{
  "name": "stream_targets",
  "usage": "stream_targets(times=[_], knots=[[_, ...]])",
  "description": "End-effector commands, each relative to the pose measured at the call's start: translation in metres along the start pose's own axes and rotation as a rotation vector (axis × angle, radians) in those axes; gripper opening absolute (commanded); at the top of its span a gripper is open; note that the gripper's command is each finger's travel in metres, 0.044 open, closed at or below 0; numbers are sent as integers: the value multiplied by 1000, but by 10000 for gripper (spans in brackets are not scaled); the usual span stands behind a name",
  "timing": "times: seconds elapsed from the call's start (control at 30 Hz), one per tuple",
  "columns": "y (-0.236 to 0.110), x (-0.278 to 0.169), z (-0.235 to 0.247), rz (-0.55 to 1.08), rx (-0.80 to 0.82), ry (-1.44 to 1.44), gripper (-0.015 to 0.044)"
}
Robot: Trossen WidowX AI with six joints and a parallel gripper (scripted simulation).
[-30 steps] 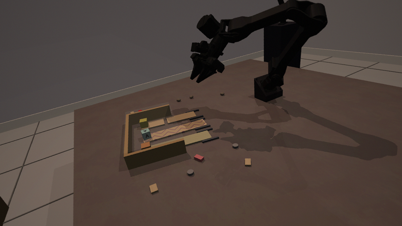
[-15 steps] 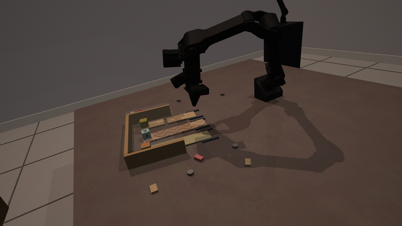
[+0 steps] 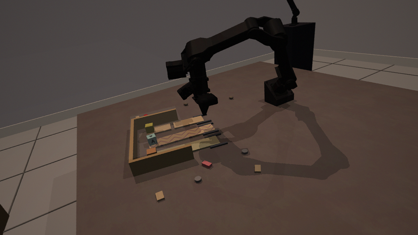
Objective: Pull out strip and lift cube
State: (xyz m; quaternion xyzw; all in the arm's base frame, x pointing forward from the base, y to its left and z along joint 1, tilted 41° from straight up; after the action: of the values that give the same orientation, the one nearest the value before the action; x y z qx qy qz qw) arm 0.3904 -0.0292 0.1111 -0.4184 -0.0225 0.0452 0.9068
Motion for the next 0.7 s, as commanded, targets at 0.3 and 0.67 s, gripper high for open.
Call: stream_targets(times=[0.3, 0.67], knots=[[22, 0, -2, 4, 1, 8, 0], [40, 0, -2, 4, 2, 8, 0]])
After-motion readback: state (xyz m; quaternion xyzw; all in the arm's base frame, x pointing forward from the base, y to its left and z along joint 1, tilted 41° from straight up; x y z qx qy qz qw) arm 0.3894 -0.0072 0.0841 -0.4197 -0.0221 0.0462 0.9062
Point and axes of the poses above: the point midway between the two fingers, 35 mm back from their tips, its own y axis out along the fingers, its own z axis across the jaws, x = y × z, the point moved 9 cm from there along -y, back along the fingers, and after that the axes turned 7 degrees about -y, right-handed, at the moved point
